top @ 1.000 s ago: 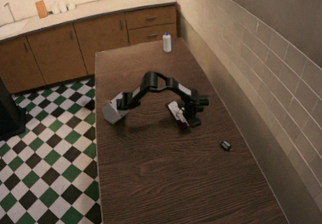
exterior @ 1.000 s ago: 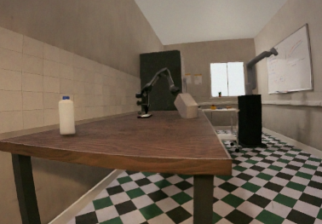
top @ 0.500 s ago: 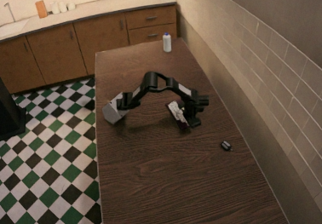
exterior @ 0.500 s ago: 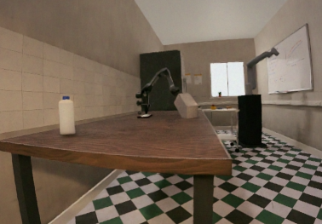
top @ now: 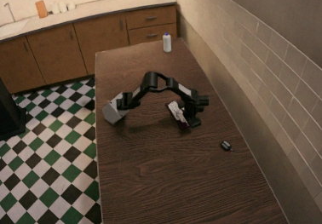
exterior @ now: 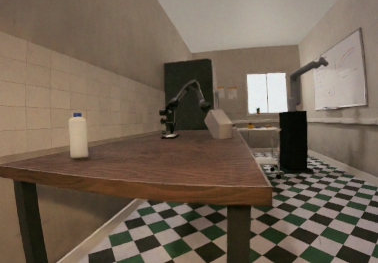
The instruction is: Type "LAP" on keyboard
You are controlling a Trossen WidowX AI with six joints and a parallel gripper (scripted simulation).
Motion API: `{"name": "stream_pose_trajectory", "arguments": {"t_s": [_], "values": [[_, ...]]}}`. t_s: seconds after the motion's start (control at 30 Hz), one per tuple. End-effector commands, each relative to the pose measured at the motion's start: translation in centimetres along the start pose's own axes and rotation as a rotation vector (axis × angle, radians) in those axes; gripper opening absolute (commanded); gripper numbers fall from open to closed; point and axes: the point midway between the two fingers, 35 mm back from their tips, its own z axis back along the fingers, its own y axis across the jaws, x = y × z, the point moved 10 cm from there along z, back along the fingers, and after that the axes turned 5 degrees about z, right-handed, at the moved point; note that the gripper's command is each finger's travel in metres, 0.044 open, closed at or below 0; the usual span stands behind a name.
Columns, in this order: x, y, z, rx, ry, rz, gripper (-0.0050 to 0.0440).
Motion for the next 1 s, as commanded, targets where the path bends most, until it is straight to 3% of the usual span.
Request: {"name": "stream_pose_trajectory", "arguments": {"t_s": [0.0,0.23,0.6,0.77,0.97], "values": [[0.1,-0.3,0.4,-0.008,-0.014,-0.008,-0.005],[0.2,-0.6,4.4,-0.016,-0.029,-0.02,-0.005],[-0.1,0.4,3.9,-0.01,-0.017,-0.013,-0.005],[-1.4,5.0,3.9,-0.006,-0.016,-0.014,-0.005],[-1.6,5.9,3.1,-0.001,0.001,-0.001,-0.005]]}}
